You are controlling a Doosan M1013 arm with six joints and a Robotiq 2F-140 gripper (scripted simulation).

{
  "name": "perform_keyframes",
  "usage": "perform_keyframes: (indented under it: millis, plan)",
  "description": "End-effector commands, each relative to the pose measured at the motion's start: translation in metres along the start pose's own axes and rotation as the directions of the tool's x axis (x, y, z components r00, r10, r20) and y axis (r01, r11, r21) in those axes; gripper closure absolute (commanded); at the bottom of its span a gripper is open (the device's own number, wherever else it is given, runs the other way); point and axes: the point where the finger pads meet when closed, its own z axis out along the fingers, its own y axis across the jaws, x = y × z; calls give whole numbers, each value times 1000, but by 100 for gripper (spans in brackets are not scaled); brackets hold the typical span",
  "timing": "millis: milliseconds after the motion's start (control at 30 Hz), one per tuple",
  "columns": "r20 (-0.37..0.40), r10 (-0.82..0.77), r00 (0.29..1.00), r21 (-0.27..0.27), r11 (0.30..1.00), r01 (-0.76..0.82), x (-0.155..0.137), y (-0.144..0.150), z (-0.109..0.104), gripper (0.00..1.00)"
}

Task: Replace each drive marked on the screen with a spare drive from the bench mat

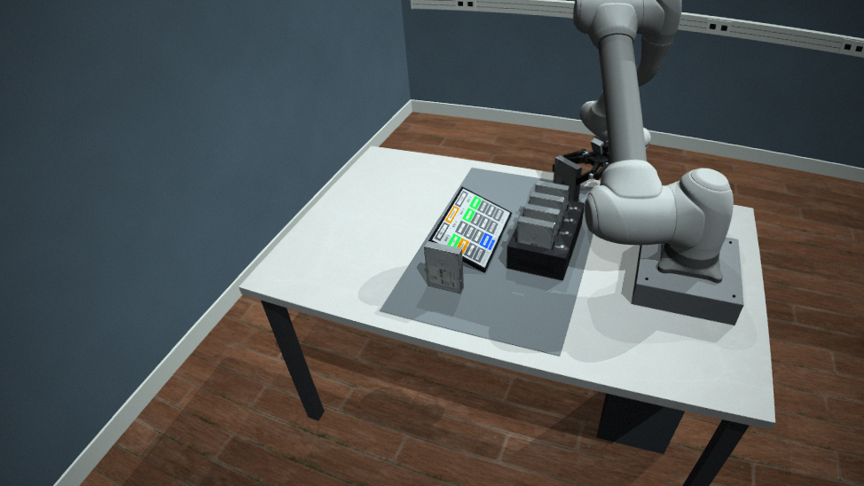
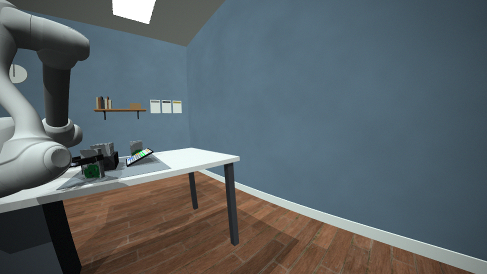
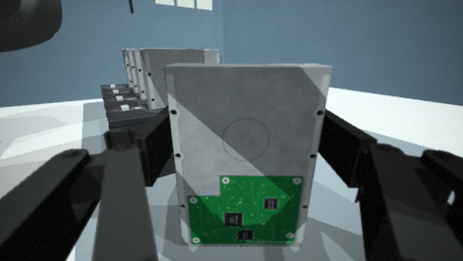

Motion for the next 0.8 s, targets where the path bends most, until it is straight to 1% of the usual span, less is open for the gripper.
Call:
perform_keyframes:
  millis: [0, 600, 633, 767]
  plan:
    - [0, -1, 1000, 0, 1000, 1, 0, 0, 0, 90]
    - [0, -1, 1000, 0, 1000, 1, 0, 0, 0, 90]
    - [0, -1, 1000, 0, 1000, 1, 0, 0, 0, 11]
    - [0, -1, 1000, 0, 1000, 1, 0, 0, 0, 11]
